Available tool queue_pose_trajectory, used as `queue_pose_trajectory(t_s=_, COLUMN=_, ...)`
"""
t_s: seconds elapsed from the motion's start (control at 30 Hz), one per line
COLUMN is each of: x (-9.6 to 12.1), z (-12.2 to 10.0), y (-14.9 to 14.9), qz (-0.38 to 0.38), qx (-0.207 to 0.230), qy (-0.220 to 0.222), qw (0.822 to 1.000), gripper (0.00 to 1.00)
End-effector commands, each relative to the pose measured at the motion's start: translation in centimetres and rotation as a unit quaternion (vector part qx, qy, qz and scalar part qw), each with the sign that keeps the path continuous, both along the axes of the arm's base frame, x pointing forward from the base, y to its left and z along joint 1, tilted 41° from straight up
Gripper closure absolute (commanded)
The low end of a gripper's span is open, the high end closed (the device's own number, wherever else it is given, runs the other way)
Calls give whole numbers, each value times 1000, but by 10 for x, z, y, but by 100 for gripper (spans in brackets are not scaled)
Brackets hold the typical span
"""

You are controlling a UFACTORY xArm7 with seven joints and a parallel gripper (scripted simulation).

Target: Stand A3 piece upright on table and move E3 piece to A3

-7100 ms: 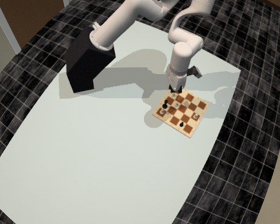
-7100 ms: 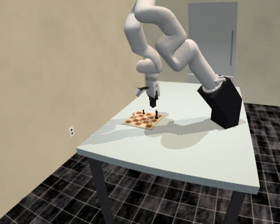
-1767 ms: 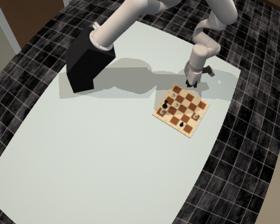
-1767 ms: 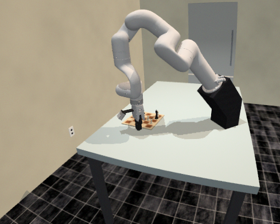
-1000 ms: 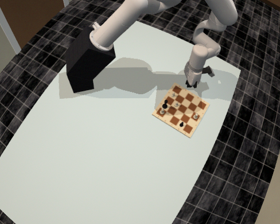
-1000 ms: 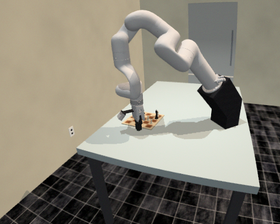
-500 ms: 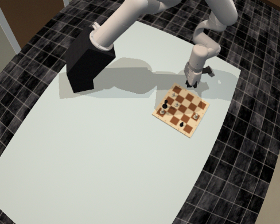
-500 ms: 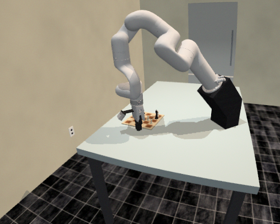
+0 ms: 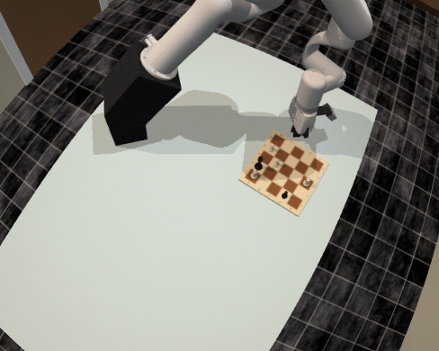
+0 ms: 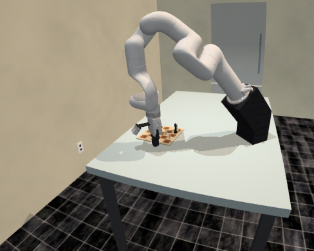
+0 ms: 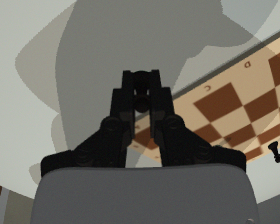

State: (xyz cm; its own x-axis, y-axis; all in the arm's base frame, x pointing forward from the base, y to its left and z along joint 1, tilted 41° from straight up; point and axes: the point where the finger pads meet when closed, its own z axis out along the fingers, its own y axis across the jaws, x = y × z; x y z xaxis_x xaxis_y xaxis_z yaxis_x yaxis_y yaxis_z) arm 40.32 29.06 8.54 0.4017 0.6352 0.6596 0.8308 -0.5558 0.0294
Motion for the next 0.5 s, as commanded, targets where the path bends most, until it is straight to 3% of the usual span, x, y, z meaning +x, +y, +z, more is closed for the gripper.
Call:
queue_pose_trajectory(t_s=0.0, x=1, z=1, y=0, qz=-1, qx=0, qy=-1, qw=1000, gripper=100)
queue_pose_trajectory(t_s=0.03, x=1, z=1, y=0, qz=-1, qx=0, qy=-1, qw=1000, gripper=100)
queue_pose_trajectory(t_s=0.07, x=1, z=1, y=0, qz=-1, qx=0, qy=-1, qw=1000, gripper=93)
queue_pose_trajectory(t_s=0.2, x=1, z=1, y=0, qz=-1, qx=0, qy=-1, qw=1000, gripper=93)
queue_pose_trajectory(t_s=0.23, x=1, z=1, y=0, qz=-1, qx=0, qy=-1, qw=1000, gripper=86)
queue_pose_trajectory(t_s=0.3, x=1, z=1, y=0, qz=-1, qx=0, qy=-1, qw=1000, gripper=86)
queue_pose_trajectory(t_s=0.33, x=1, z=1, y=0, qz=-1, qx=0, qy=-1, qw=1000, gripper=79)
queue_pose_trajectory(t_s=0.4, x=1, z=1, y=0, qz=-1, qx=0, qy=-1, qw=1000, gripper=79)
queue_pose_trajectory(t_s=0.43, x=1, z=1, y=0, qz=-1, qx=0, qy=-1, qw=1000, gripper=73)
queue_pose_trajectory(t_s=0.47, x=1, z=1, y=0, qz=-1, qx=0, qy=-1, qw=1000, gripper=73)
